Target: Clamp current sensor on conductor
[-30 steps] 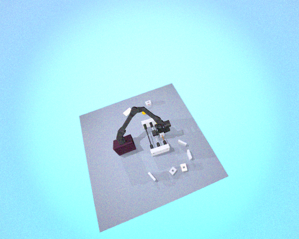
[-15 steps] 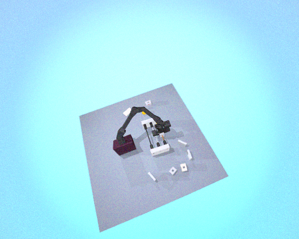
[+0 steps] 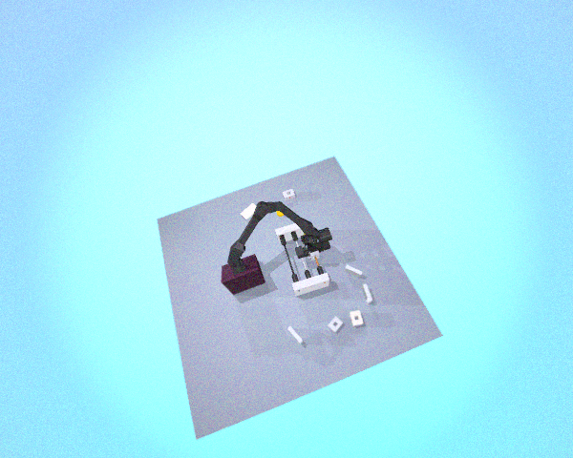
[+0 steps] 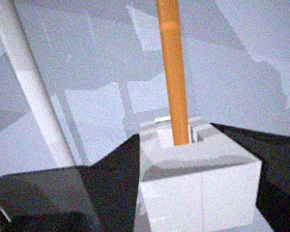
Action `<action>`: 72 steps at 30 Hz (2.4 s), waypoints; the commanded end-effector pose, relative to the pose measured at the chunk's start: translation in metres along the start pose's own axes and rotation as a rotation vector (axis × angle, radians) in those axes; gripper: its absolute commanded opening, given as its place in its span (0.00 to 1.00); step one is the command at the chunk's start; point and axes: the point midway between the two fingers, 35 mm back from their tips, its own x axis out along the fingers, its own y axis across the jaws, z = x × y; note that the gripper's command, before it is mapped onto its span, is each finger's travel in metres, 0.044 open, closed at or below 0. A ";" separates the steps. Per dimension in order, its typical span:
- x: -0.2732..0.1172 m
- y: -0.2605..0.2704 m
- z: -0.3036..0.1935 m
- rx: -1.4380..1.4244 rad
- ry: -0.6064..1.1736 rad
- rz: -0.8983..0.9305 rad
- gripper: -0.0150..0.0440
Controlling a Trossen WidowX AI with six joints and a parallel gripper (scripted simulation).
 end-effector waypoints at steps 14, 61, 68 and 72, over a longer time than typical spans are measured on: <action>0.000 0.000 0.000 -0.001 0.000 0.000 0.79; -0.109 -0.007 -0.002 -0.001 0.001 0.047 1.00; -0.109 -0.007 -0.002 -0.001 0.001 0.047 1.00; -0.109 -0.007 -0.002 -0.001 0.001 0.047 1.00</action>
